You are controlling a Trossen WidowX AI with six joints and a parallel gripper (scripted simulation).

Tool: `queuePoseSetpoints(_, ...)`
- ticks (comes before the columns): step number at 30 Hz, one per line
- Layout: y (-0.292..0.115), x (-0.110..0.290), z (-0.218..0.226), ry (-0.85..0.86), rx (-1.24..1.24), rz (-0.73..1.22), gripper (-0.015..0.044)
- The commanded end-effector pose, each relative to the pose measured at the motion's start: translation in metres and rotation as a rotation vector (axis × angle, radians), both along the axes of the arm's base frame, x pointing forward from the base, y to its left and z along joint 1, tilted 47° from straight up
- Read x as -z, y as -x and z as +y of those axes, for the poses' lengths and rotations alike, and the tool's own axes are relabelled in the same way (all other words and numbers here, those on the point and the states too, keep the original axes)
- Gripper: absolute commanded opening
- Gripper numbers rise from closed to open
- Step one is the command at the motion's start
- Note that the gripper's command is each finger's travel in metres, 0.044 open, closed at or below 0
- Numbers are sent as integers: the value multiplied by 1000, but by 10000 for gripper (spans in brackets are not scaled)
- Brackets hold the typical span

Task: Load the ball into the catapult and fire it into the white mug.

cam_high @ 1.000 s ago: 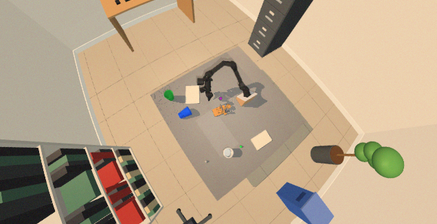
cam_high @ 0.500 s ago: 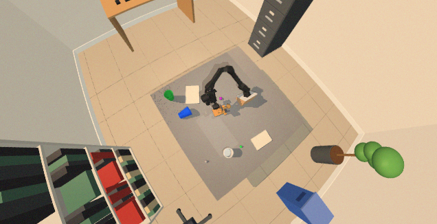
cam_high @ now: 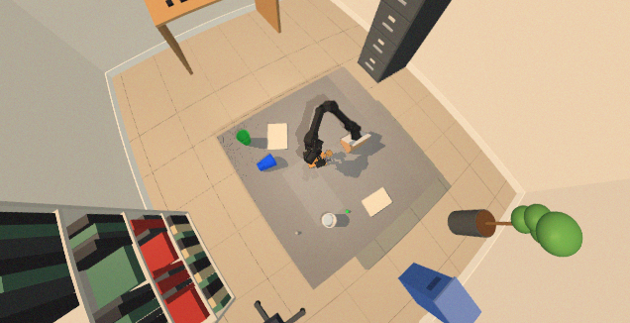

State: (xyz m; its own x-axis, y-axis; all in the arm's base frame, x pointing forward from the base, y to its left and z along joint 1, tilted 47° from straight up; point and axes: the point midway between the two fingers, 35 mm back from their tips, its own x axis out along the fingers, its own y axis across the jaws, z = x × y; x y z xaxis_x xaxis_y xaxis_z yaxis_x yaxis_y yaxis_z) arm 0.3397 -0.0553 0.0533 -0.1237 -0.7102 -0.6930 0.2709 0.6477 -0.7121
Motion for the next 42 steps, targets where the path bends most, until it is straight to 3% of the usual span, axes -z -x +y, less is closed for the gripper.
queuePoseSetpoints(1,1,13,-18,11,6,-6,440)
queuePoseSetpoints(4,5,28,-35,13,6,-6,440)
queuePoseSetpoints(42,12,65,-73,16,6,-6,440)
